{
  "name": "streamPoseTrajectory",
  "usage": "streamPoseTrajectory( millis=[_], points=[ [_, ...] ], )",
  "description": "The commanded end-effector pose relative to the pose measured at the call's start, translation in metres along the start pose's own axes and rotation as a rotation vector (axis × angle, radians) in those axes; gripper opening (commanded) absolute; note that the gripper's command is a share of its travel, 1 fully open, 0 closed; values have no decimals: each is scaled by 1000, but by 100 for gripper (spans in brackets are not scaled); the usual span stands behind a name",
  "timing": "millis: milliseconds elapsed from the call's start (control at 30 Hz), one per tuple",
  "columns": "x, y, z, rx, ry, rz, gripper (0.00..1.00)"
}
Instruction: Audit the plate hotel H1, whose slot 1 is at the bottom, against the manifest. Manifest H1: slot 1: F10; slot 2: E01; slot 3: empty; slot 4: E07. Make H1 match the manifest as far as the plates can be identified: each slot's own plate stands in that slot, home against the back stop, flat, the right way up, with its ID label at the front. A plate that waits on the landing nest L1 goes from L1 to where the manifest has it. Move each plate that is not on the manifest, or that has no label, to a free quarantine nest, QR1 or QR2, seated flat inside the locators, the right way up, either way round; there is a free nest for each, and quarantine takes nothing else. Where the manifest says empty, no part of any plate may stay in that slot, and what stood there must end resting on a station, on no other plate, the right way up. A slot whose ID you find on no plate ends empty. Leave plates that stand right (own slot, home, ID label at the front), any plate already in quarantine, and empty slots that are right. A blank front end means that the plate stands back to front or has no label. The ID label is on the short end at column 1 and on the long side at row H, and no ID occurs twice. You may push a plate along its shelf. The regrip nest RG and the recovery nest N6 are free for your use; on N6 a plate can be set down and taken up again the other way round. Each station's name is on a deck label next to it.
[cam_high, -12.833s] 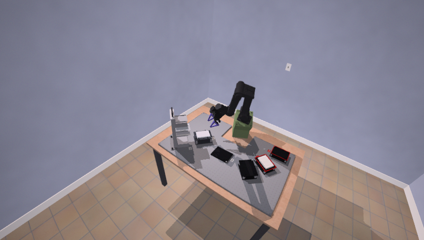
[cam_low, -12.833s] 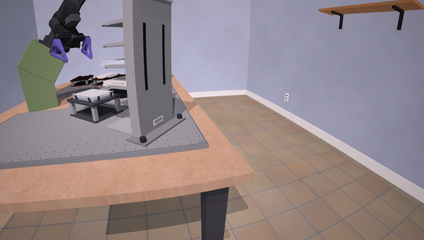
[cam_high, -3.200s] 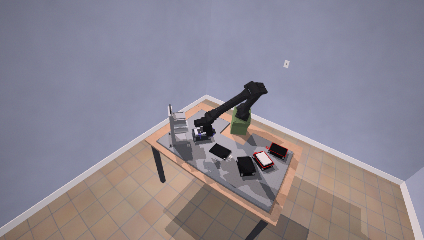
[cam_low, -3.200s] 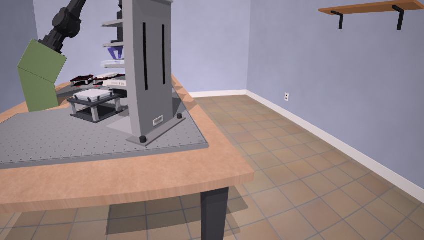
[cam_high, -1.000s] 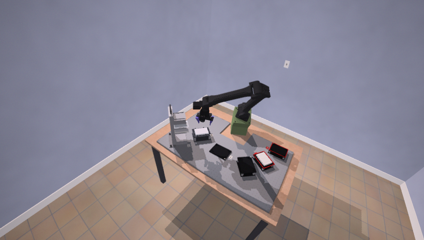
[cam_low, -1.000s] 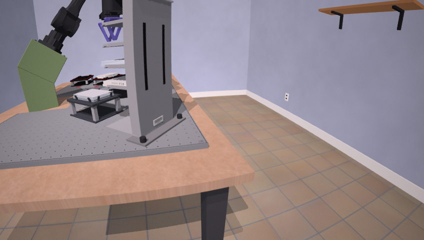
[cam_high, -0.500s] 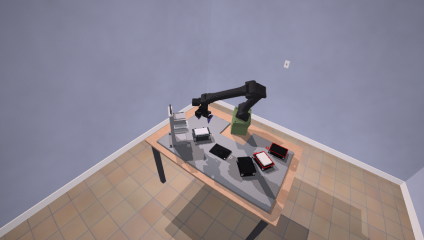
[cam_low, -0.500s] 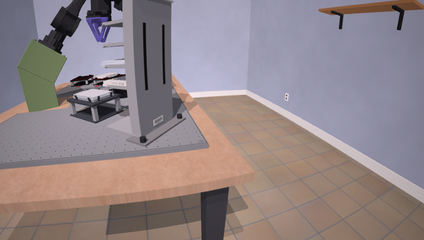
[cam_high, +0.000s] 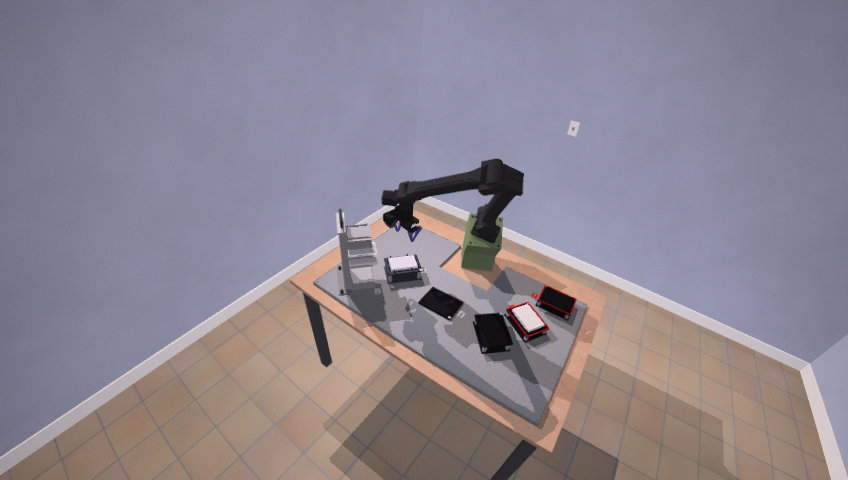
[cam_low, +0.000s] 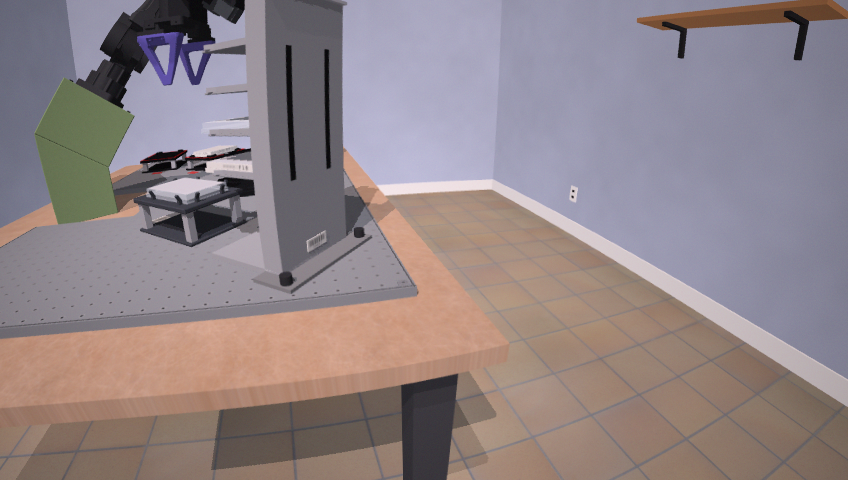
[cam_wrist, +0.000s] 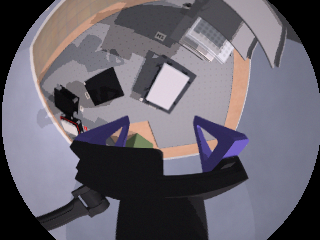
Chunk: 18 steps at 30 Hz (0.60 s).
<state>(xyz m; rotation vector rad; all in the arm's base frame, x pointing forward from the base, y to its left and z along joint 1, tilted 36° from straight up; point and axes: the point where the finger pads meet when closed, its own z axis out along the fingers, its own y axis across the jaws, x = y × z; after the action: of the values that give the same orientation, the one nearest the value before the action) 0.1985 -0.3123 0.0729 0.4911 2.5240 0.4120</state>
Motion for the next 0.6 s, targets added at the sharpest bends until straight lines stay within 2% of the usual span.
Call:
streamPoseTrajectory(
  millis=[0,133,200,267,567],
  points=[
    [-10,-29,-16,39,-38,98,100],
    [-6,-35,-16,38,-38,192,100],
    [-17,-25,-17,41,-42,199,100],
    [-17,-25,-17,41,-42,199,100],
    [-11,-24,-16,33,-42,421,100]
  ],
)
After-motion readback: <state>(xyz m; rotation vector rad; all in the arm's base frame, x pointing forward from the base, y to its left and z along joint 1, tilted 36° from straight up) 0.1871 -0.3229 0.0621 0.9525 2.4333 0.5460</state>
